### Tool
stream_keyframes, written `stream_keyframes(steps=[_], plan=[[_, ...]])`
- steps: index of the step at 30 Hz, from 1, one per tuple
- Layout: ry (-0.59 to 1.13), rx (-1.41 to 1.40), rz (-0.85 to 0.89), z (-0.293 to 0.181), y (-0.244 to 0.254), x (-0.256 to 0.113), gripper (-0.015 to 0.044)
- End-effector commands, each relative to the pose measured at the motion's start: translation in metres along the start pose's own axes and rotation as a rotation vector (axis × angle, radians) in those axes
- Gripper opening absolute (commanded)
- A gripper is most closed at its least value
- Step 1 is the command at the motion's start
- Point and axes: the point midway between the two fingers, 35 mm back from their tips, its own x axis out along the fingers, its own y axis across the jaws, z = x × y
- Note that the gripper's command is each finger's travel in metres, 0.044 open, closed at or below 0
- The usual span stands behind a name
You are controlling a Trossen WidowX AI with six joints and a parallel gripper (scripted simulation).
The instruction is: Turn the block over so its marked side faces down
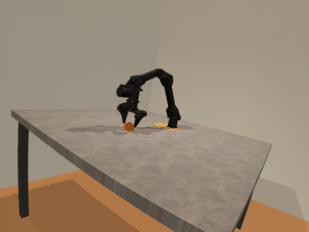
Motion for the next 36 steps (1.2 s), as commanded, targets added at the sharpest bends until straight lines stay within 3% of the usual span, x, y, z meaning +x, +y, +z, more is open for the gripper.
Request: stream_keyframes(steps=[1,8,26,29,36], plan=[[0.008,-0.003,0.005,-0.001,0.001,0.005,0.0387],[0.008,-0.003,0.005,-0.001,0.001,0.005,0.0204],[0.008,-0.003,0.005,-0.001,0.001,0.005,0.0084],[0.008,-0.003,0.005,0.0,0.001,-0.002,0.0005],[0.008,-0.003,0.005,0.0,0.001,-0.025,0.0]])
